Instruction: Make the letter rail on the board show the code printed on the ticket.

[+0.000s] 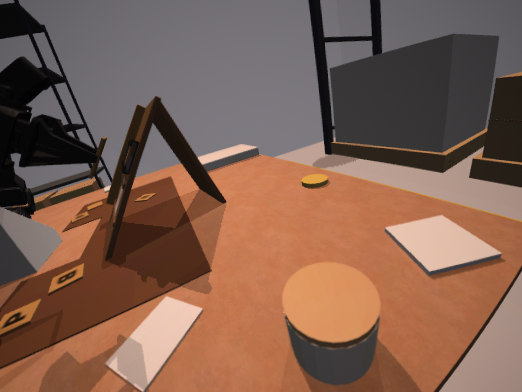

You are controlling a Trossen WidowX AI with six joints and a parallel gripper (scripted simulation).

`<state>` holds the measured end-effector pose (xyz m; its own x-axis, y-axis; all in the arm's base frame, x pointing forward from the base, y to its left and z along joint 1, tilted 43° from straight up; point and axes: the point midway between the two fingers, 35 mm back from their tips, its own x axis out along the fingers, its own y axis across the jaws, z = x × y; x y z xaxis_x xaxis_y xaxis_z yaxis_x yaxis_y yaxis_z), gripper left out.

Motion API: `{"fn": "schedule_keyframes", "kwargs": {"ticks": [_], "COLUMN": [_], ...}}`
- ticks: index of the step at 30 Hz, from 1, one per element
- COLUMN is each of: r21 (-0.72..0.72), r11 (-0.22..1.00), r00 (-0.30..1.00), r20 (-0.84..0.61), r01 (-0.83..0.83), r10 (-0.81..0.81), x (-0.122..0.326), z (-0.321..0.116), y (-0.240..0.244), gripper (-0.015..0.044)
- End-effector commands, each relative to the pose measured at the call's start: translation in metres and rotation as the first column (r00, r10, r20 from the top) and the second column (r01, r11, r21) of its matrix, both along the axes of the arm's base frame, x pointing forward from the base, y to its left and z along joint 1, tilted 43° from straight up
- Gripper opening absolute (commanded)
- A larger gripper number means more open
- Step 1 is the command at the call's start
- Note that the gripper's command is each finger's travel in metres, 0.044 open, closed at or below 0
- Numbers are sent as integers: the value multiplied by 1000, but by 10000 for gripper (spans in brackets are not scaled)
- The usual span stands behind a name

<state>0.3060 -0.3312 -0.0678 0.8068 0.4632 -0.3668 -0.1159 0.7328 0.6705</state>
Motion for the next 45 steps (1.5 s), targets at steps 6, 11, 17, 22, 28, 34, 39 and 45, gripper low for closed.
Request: {"fn": "schedule_keyframes", "kwargs": {"ticks": [6,11,17,22,28,34,39,45], "r21": [-20,-19,-18,-18,-17,-17,-17,-17], "r11": [1000,1000,1000,1000,1000,1000,1000,1000], "r00": [1000,1000,1000,1000,1000,1000,1000,1000], "r20": [18,20,23,23,23,23,23,23], "r01": [-1,0,-1,-1,-1,-1,-1,-1], "r10": [1,1,1,1,1,1,1,1], "x": [15,34,43,43,43,43,43,43], "z": [-2,-10,-13,-13,-13,-12,-11,-9], "y": [2,13,19,19,19,21,23,25], "gripper": [0,0,0,0,0,0,0,0]}}
